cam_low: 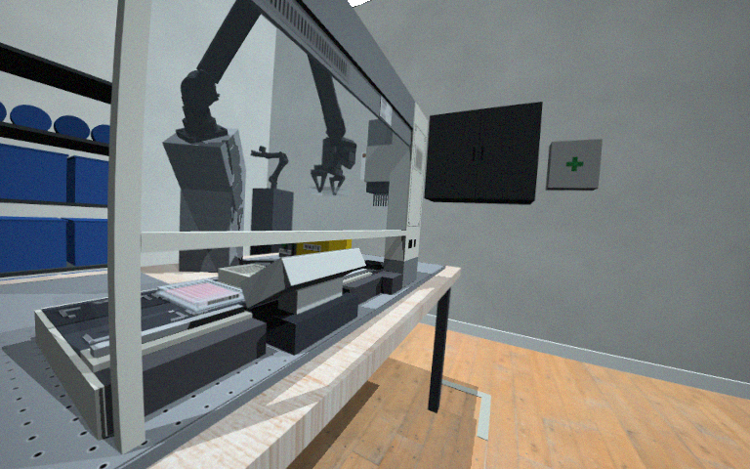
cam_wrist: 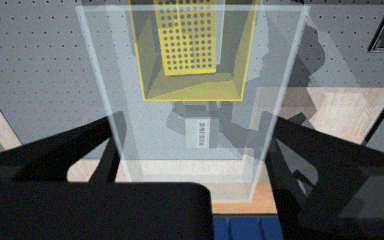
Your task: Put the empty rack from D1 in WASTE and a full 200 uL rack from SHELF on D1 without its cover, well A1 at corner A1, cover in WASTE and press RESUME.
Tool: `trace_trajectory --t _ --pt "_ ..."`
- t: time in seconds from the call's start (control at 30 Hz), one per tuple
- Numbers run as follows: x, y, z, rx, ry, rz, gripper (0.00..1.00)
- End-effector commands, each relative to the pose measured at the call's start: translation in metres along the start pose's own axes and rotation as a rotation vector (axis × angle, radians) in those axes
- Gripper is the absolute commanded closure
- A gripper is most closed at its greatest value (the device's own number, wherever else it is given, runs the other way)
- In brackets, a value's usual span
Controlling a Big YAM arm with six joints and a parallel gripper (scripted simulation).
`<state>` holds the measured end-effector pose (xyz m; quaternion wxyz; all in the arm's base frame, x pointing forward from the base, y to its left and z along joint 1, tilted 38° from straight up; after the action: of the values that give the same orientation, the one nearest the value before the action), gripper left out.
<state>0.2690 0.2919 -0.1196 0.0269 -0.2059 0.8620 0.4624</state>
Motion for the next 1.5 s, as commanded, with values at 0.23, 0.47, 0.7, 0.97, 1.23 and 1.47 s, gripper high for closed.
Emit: trace_trajectory --t 0.23,0.47,0.7,0.97,1.23,1.47 --pt "0.003 0.007 0.009 -0.005 0.008 -0.012 1.00" --pt "0.004 0.006 0.010 -0.004 0.009 -0.011 1.00" --pt "0.003 0.006 0.010 -0.005 0.009 -0.011 1.00" --pt "0.003 0.006 0.011 -0.005 0.008 -0.011 1.00" --pt "-0.002 -0.013 0.003 -0.001 -0.004 0.000 1.00" --pt "-0.005 -0.024 0.003 -0.003 -0.007 -0.004 1.00"
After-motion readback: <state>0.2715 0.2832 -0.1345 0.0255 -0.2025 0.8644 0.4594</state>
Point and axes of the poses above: the point where the finger pads meet when closed, its own y axis back along the fingers, its own z axis across the jaws, x = y × z, the point moved 8 cm from there along y, back along the fingers, and after that the axes turned 15 degrees about y, right-handed, at the moved point
